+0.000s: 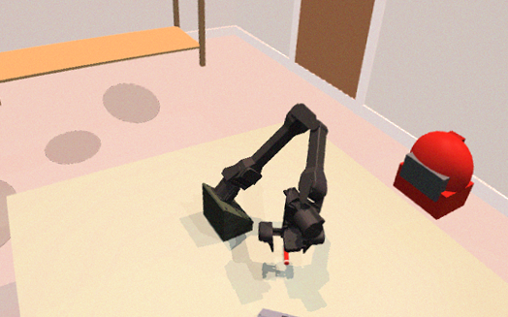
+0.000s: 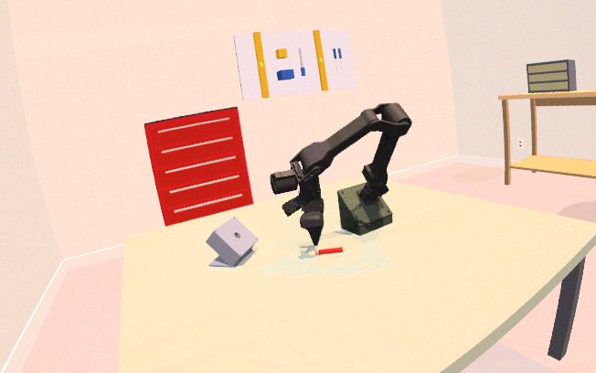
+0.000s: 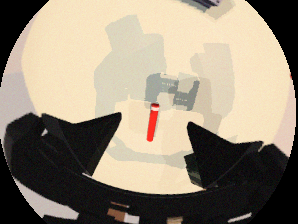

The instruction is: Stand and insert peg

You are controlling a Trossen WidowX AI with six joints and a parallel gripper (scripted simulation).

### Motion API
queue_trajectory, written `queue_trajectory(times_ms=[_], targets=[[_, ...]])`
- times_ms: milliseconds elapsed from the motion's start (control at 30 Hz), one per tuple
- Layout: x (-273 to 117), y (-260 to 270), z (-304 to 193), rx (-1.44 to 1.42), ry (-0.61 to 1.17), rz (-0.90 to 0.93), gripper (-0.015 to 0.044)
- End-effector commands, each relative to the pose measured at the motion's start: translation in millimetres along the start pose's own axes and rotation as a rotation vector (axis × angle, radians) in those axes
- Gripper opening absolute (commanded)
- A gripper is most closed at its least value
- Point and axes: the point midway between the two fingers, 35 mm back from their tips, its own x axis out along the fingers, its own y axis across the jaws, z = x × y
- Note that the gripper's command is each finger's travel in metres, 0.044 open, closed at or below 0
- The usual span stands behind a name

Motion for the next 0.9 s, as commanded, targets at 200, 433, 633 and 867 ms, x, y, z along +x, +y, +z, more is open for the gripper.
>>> queue_trajectory(times_ms=[200, 433, 633, 867], targets=[[17.4, 0.2, -1.3, 0.004, 0.005, 0.005, 0.0440], [28.5, 0.3, -2.3, 0.004, 0.006, 0.006, 0.0440], [37.9, 0.3, -3.6, 0.004, 0.008, 0.008, 0.0440], [44.7, 0.2, -4.9, 0.004, 0.009, 0.010, 0.0414]])
